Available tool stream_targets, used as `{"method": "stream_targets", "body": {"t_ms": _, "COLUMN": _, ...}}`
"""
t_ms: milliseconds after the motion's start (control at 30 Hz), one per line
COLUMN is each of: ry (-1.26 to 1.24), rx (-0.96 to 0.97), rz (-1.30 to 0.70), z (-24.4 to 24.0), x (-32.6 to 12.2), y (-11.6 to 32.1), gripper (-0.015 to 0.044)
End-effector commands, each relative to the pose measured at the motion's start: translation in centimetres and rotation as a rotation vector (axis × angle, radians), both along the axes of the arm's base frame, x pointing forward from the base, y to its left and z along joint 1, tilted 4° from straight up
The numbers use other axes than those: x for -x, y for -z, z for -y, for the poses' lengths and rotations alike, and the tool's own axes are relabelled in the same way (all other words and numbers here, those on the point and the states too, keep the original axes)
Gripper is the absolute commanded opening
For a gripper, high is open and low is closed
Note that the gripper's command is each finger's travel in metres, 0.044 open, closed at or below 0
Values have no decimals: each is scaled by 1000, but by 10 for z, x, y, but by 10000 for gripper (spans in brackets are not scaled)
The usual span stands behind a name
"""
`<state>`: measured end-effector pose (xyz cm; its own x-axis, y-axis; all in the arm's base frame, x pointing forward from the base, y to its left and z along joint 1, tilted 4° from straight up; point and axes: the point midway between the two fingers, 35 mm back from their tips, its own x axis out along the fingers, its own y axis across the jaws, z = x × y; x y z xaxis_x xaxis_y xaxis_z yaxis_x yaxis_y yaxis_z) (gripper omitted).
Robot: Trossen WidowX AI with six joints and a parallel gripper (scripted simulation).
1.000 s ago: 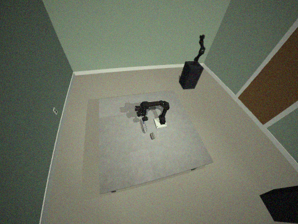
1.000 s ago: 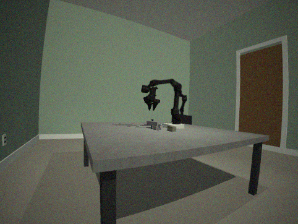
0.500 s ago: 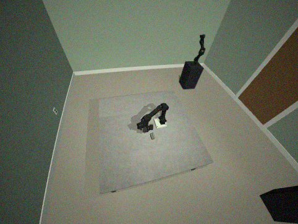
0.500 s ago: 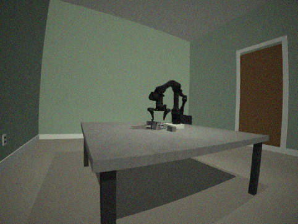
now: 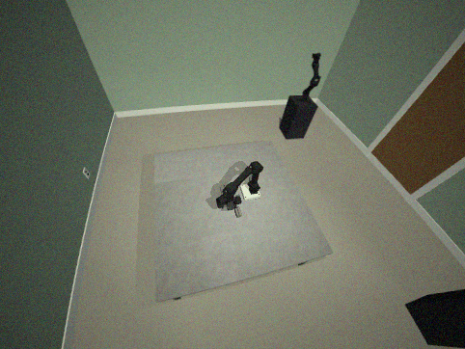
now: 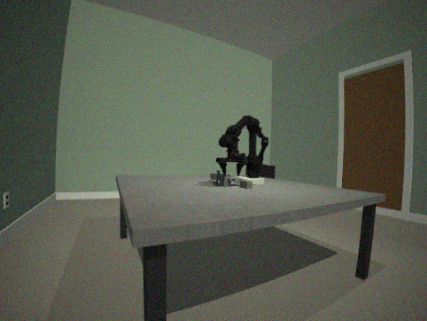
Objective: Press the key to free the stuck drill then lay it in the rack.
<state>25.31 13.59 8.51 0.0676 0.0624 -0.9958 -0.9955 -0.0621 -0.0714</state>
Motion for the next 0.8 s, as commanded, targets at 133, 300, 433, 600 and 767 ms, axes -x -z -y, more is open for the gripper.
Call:
{"method": "stream_targets", "body": {"t_ms": 133, "ry": -9, "rx": 3, "rz": 3, "z": 1, "x": -1, "y": 4, "gripper": 440}}
{"method": "stream_targets", "body": {"t_ms": 300, "ry": -9, "rx": 3, "rz": 3, "z": 2, "x": -2, "y": 12, "gripper": 440}}
{"method": "stream_targets", "body": {"t_ms": 433, "ry": -9, "rx": 3, "rz": 3, "z": 3, "x": -3, "y": 19, "gripper": 440}}
{"method": "stream_targets", "body": {"t_ms": 600, "ry": -9, "rx": 4, "rz": 3, "z": 5, "x": -4, "y": 27, "gripper": 440}}
{"method": "stream_targets", "body": {"t_ms": 767, "ry": -9, "rx": 4, "rz": 3, "z": 7, "x": -4, "y": 35, "gripper": 440}}
